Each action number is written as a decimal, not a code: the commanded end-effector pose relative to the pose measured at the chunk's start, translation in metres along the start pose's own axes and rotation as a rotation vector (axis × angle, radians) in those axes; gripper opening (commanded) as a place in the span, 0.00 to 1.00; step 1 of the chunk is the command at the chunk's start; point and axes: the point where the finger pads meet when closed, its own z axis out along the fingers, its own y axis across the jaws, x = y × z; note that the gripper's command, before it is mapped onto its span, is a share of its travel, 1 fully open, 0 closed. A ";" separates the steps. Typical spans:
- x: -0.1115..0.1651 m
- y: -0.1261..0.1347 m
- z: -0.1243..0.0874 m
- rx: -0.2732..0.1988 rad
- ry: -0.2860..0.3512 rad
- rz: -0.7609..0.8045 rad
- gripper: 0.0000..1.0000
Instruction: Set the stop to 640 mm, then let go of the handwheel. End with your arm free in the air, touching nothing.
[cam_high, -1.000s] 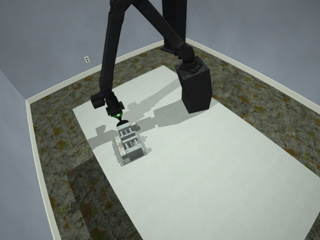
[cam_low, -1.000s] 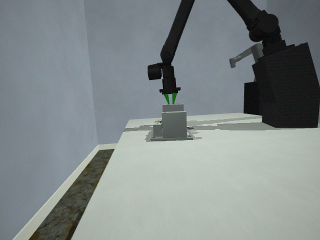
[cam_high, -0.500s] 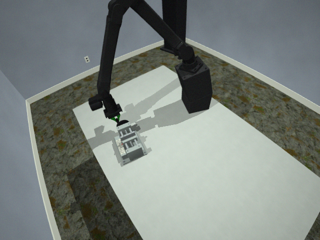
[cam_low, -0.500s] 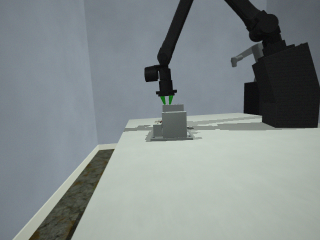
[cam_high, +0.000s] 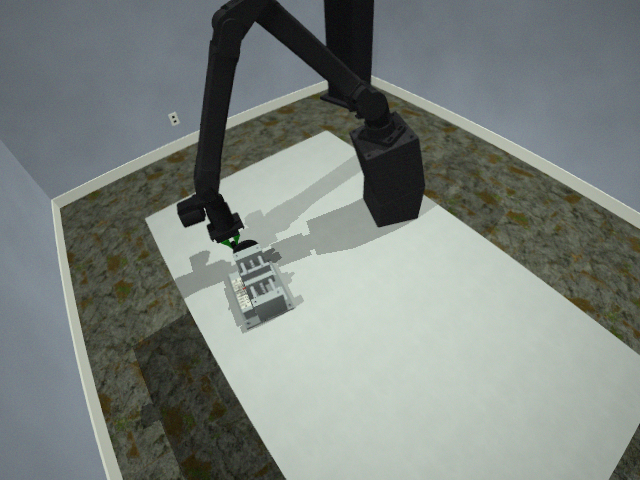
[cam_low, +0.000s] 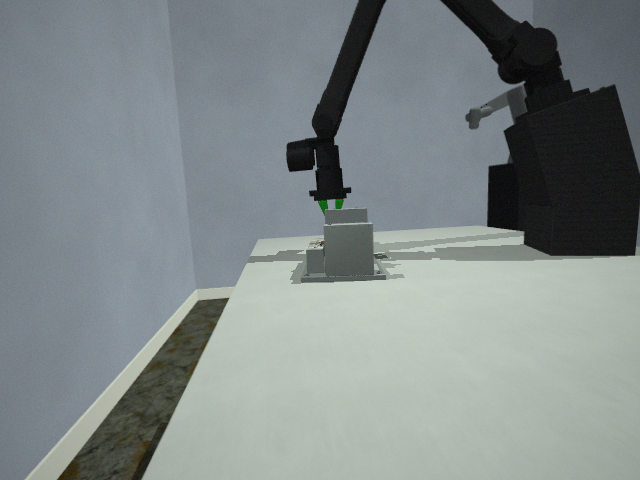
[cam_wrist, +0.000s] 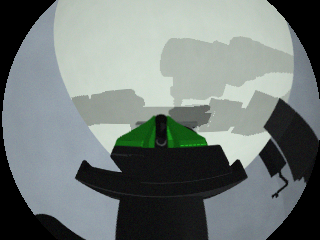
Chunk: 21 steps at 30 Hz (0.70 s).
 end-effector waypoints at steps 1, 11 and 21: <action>-0.004 0.031 0.001 -0.073 -0.007 0.009 0.06; -0.006 0.004 0.020 -0.040 -0.006 0.009 0.06; -0.007 0.007 0.024 -0.054 -0.007 0.010 0.06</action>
